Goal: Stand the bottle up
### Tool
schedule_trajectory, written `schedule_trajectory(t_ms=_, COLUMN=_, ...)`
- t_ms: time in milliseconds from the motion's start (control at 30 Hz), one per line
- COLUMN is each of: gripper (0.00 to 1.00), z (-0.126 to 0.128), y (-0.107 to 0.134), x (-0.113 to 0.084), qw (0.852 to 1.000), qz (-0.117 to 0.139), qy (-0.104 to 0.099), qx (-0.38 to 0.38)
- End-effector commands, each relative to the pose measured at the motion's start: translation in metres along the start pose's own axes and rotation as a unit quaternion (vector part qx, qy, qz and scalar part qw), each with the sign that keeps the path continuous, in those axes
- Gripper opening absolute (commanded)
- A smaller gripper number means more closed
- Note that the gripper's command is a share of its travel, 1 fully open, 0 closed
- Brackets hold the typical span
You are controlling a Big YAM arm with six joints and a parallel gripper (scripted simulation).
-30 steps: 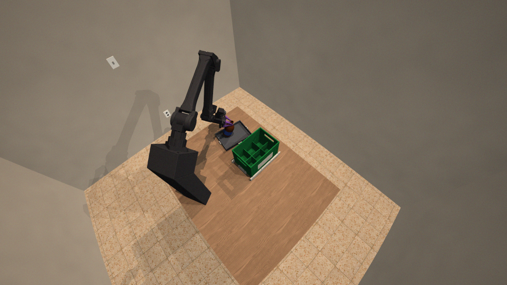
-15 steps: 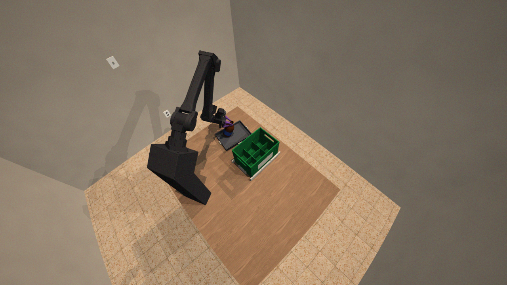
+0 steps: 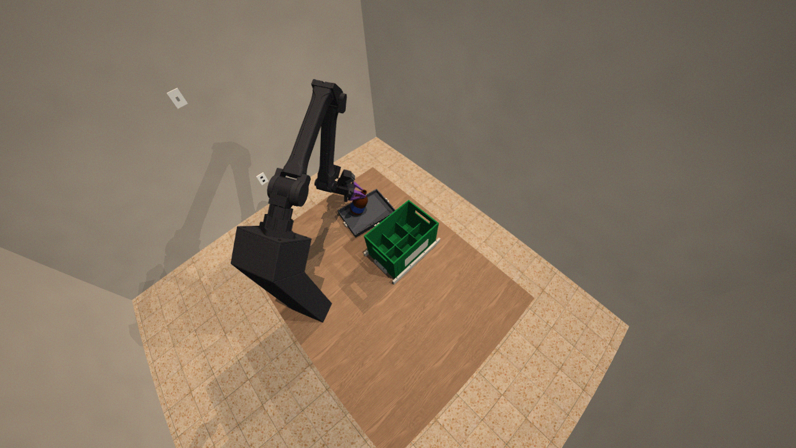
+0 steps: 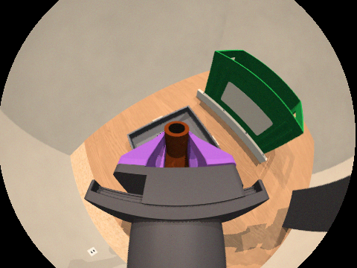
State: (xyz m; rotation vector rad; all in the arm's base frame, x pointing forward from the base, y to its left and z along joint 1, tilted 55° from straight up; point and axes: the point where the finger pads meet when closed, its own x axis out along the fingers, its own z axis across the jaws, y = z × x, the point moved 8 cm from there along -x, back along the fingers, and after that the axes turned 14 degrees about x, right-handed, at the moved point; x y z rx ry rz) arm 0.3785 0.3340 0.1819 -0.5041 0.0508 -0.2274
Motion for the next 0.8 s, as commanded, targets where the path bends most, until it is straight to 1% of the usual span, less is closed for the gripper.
schedule_trajectory(t_ms=0, gripper=0.00, z=-0.0017, y=0.0022, x=0.0051, qw=1.000, qz=-0.007, qy=0.000, qx=0.011)
schedule_trajectory(t_ms=600, gripper=0.00, z=-0.0017, y=0.0022, x=0.0051, qw=1.000, qz=-0.007, qy=0.000, qx=0.011)
schedule_trajectory(t_ms=633, gripper=1.00, z=-0.0017, y=0.0022, x=0.0051, qw=1.000, qz=-0.007, qy=0.000, qx=0.011)
schedule_trajectory(t_ms=767, gripper=1.00, z=-0.0028, y=0.0030, x=0.0050, qw=1.000, qz=-0.005, qy=0.002, qx=0.006)
